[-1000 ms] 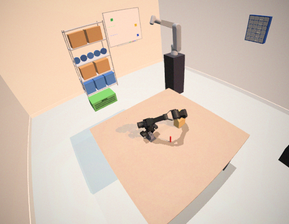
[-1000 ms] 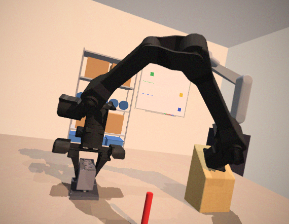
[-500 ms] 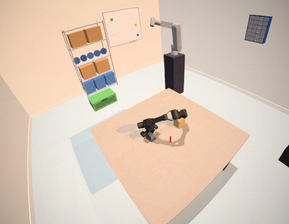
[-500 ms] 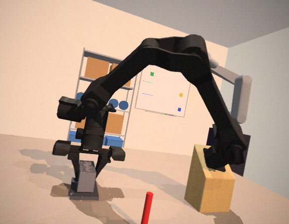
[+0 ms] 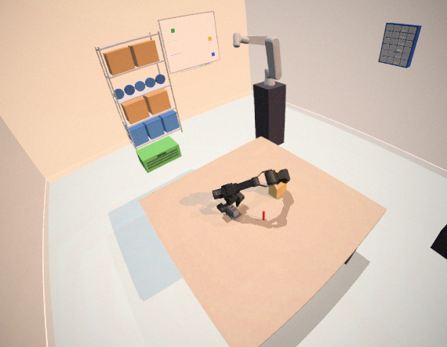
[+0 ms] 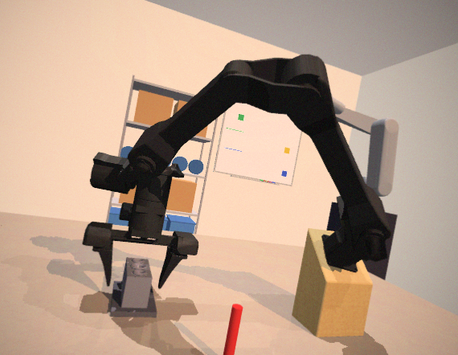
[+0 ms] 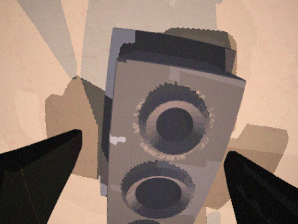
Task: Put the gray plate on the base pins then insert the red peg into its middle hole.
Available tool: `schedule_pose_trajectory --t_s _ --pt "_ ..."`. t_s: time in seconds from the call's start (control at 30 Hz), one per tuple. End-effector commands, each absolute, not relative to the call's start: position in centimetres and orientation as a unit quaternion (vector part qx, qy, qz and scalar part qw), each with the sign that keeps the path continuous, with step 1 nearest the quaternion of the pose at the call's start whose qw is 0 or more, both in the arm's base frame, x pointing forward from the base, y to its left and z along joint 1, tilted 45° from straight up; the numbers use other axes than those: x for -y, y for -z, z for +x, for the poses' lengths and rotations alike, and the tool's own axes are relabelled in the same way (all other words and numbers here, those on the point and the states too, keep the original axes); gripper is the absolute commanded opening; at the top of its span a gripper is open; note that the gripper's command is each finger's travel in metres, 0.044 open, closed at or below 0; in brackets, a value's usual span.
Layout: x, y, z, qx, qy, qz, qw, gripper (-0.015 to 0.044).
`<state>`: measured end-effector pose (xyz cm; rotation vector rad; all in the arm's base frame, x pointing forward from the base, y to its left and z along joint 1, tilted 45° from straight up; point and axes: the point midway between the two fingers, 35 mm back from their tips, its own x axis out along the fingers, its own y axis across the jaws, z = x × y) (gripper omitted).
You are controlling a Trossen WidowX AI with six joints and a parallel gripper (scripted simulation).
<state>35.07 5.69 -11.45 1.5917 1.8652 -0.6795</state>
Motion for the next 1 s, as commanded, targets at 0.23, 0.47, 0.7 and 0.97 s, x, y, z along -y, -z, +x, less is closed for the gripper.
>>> schedule_pose_trajectory --t_s 0.23,0.47,0.7,0.97 --pt "-2.4 8.3 36.2 -0.699 0.253 0.598 0.300 0.0440" --pt "2.8 3.1 36.2 -0.701 0.259 0.598 0.291 0.0440" --pt "1.6 1.5 35.7 -0.705 0.247 0.592 0.302 0.0440" --pt "-4.5 -5.9 30.6 -0.727 0.173 0.557 0.362 0.0440"
